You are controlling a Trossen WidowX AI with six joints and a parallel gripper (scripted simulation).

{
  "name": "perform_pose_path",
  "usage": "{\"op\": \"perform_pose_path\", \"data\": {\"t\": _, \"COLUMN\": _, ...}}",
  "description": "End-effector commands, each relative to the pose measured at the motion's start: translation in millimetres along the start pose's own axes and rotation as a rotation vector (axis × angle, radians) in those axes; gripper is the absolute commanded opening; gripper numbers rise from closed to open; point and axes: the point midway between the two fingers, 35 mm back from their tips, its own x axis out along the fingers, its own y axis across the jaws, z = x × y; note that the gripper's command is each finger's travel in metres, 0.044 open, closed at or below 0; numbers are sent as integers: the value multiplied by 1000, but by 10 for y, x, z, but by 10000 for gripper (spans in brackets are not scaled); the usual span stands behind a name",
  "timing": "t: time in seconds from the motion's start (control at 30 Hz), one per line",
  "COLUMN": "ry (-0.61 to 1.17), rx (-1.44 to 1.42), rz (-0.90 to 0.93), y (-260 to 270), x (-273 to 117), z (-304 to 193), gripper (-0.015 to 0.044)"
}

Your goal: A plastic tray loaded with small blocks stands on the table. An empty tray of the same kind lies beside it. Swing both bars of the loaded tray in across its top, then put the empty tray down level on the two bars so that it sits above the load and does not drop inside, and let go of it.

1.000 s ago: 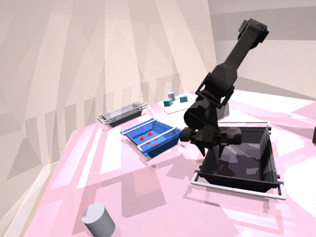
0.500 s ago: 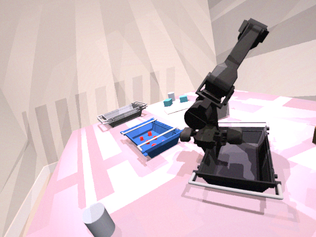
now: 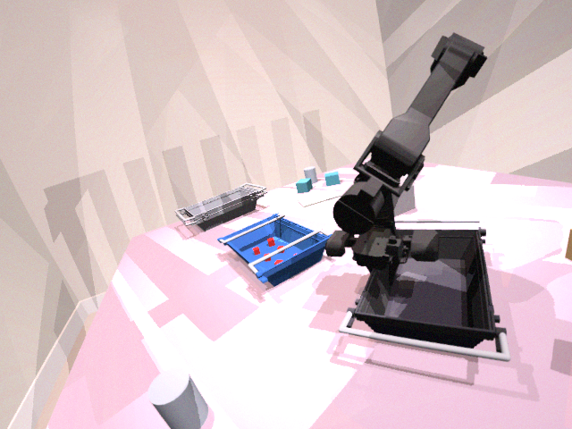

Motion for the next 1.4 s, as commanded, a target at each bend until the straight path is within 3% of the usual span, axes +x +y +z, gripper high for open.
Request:
{"op": "perform_pose_path", "data": {"t": 0.0, "ry": 5, "rx": 6, "rz": -12, "y": -32, "x": -12, "z": -5, "gripper": 7}}
{"op": "perform_pose_path", "data": {"t": 0.4, "ry": 9, "rx": 5, "rz": -16, "y": -35, "x": -683, "z": 4, "gripper": 0}}
{"op": "perform_pose_path", "data": {"t": 0.77, "ry": 9, "rx": 12, "rz": -20, "y": -48, "x": -866, "z": -26, "gripper": 0}}
{"op": "perform_pose_path", "data": {"t": 1.37, "ry": -13, "rx": 88, "rz": -38, "y": -61, "x": -1723, "z": -321, "gripper": 0}}
